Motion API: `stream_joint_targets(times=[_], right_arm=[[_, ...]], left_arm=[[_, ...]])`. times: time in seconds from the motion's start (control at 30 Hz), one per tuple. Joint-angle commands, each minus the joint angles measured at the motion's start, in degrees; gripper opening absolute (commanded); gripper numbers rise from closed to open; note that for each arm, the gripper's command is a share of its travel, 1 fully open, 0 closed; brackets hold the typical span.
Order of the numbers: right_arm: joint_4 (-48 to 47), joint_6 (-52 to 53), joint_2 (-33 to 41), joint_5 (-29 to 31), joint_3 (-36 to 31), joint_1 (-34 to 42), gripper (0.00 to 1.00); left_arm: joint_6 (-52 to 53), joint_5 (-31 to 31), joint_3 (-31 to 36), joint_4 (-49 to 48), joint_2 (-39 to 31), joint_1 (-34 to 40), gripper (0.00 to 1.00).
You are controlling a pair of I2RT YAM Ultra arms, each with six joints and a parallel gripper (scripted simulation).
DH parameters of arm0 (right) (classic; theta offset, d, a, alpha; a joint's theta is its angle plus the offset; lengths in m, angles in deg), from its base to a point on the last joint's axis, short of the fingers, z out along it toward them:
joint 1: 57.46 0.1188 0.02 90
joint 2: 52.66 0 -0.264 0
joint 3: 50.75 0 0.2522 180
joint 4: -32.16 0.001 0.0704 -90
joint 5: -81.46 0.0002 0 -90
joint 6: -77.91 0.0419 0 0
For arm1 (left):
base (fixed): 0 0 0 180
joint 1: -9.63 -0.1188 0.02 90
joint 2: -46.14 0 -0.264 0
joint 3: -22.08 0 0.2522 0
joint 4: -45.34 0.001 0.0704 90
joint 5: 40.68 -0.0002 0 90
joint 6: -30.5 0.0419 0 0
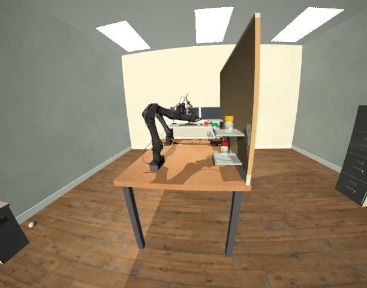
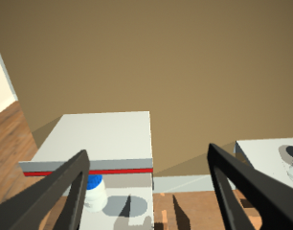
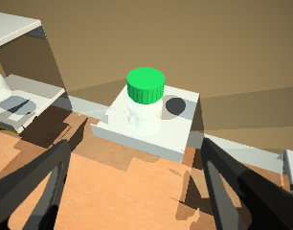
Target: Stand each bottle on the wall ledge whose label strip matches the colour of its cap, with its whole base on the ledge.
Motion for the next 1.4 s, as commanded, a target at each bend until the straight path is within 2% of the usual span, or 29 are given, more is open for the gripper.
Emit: stream_joint_targets(times=[0.0,0.27,0.8,0.87,0.97,1.37], right_arm=[[-9.57,-0.41,-1.52,3.97,-1.39,0.97,1.00],[-10.94,-1.28,-2.61,3.67,-2.31,1.13,1.00],[-11.15,-1.36,-2.22,3.69,-1.72,0.85,1.00],[-12.66,-1.77,-2.56,3.36,-2.11,0.83,0.81],[-13.66,-1.79,-3.01,2.53,-2.29,0.70,0.81],[-26.23,-2.00,-14.63,-2.16,-2.04,-4.14,0.81]], left_arm=[[0.38,-6.44,-2.65,6.83,-1.79,-4.60,0.89],[0.75,-9.78,-5.34,9.31,-2.40,-11.63,0.89],[0.31,-10.05,-4.95,8.80,-1.77,-11.55,0.89],[1.69,-11.93,-5.47,10.58,-2.33,-11.87,0.89],[2.82,-13.72,-5.47,11.91,-1.76,-11.96,0.89],[18.24,-40.86,-13.05,31.22,3.74,-18.67,0.89]])
